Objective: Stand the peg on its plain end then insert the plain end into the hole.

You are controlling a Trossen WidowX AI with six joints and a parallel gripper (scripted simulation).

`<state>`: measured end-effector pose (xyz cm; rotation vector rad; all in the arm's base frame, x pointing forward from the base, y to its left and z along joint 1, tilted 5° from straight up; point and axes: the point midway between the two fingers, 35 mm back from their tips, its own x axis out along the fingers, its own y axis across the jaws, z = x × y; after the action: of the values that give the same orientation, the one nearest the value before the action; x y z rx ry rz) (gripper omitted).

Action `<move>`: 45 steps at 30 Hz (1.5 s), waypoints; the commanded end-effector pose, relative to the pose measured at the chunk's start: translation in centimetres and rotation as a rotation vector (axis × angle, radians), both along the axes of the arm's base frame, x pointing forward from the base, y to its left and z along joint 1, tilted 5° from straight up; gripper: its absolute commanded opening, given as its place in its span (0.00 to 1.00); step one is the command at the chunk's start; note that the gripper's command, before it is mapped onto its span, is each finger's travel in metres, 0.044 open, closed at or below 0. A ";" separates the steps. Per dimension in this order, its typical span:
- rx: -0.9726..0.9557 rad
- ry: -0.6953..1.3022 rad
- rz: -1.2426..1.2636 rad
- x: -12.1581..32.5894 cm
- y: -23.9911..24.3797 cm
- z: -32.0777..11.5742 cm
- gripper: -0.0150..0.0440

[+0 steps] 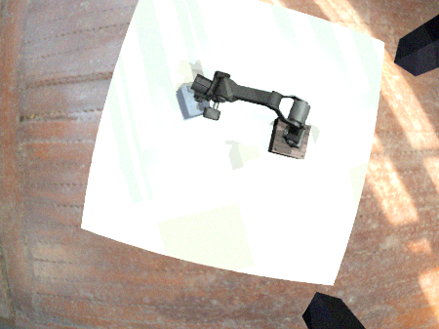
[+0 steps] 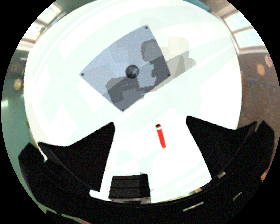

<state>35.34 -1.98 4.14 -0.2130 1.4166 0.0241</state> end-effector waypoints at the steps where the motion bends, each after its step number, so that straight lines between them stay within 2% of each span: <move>1: 0.000 0.085 0.082 -2.1 -2.1 -1.5 1.00; 8: 0.026 0.201 0.221 -5.7 -5.4 -3.3 1.00; 45: 0.025 0.201 0.221 -5.6 -5.8 -8.4 1.00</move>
<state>29.96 -7.81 -3.52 -0.3536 1.5774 0.2396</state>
